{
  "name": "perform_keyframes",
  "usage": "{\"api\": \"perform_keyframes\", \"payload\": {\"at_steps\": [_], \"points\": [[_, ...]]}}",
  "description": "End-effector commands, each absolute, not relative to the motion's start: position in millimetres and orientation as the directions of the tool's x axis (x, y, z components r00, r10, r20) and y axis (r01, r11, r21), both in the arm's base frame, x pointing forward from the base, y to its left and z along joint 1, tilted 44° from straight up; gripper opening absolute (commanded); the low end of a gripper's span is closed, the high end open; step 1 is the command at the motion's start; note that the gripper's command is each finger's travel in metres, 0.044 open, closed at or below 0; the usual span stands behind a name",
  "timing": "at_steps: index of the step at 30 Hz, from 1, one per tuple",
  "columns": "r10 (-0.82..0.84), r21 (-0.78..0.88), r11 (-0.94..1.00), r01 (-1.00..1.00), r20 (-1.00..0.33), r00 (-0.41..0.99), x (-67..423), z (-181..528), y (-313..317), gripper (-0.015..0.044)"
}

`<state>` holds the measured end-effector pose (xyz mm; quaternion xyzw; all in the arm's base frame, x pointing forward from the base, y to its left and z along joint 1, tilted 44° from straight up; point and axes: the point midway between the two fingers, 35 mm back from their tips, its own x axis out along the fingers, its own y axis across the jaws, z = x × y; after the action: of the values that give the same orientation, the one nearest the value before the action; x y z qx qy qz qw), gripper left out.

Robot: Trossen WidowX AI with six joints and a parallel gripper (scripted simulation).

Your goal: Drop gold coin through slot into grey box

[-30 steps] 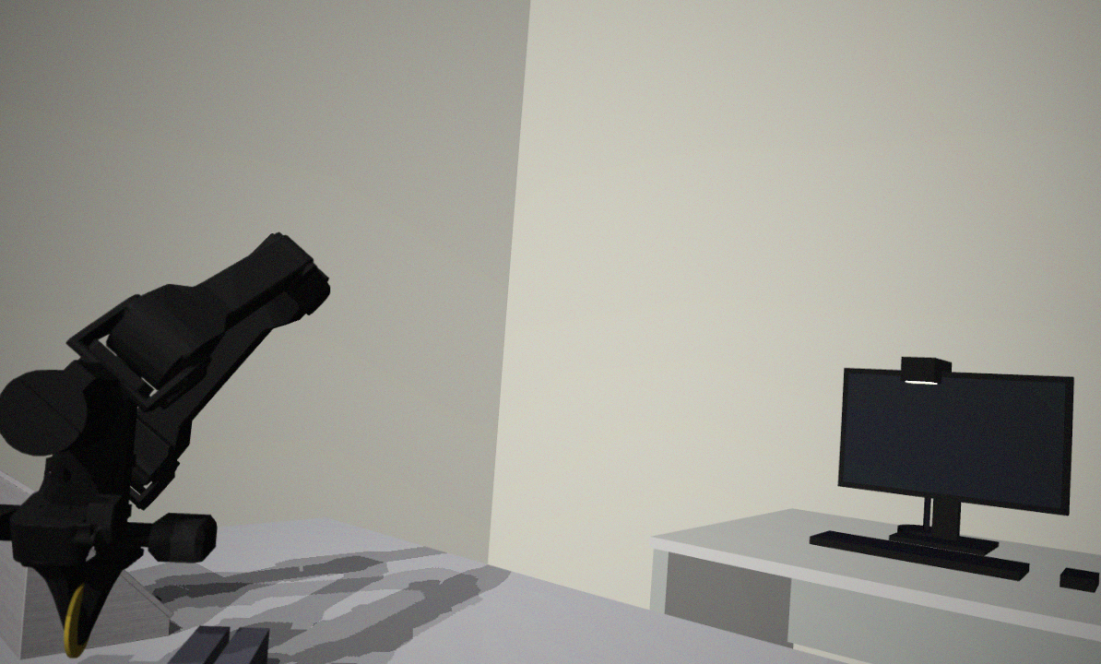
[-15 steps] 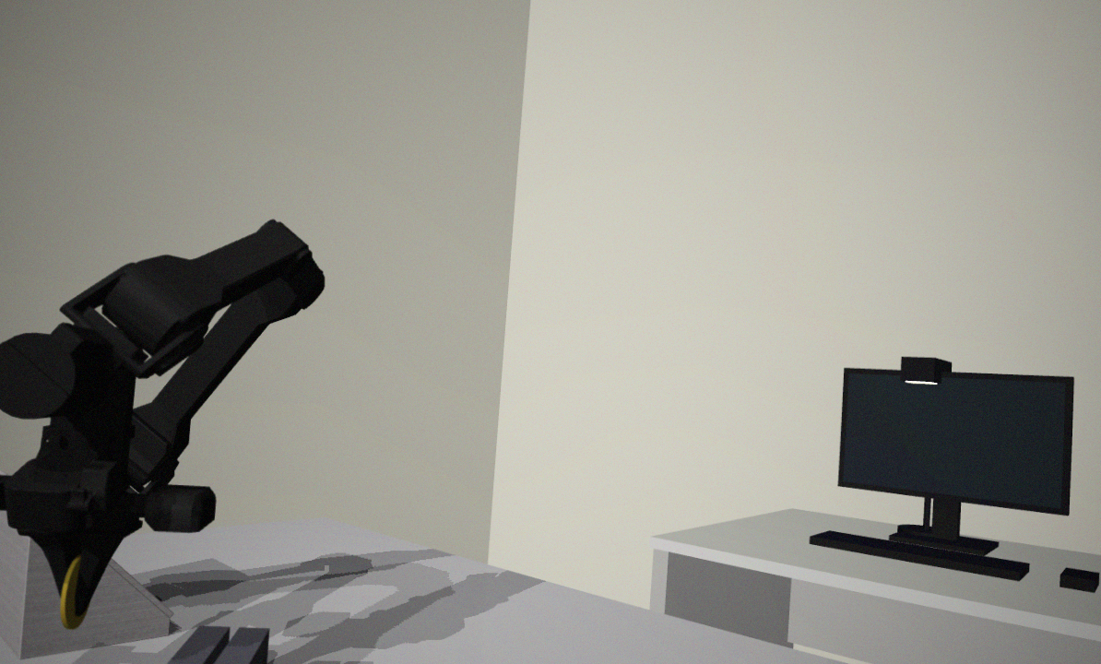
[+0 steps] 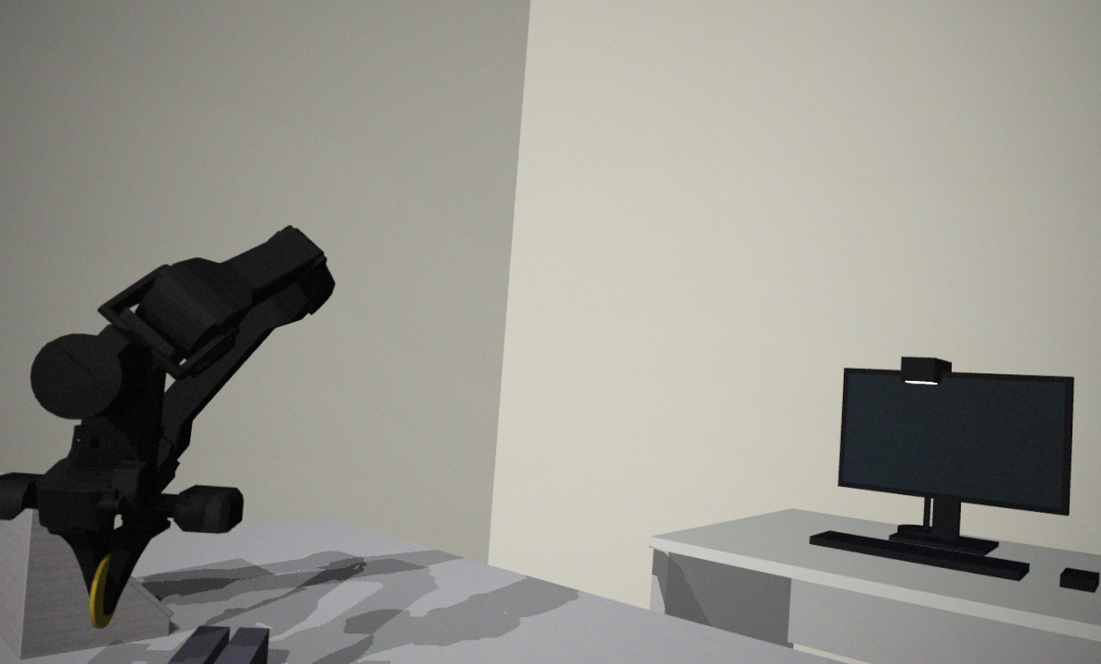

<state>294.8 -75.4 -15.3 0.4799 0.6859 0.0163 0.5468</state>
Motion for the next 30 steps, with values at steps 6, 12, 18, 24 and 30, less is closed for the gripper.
{"api": "perform_keyframes", "payload": {"at_steps": [6,12,18,24,30], "points": [[0.676,0.549,0.537,0.640,-0.734,0.063,307,1,-61,0.0000],[0.676,0.550,0.537,0.640,-0.734,0.063,313,11,-51,0.0000],[0.678,0.551,0.536,0.639,-0.733,0.063,318,21,-40,0.0000],[0.680,0.553,0.535,0.639,-0.731,0.063,322,31,-29,0.0000],[0.683,0.555,0.533,0.638,-0.728,0.062,326,41,-18,0.0000]]}}
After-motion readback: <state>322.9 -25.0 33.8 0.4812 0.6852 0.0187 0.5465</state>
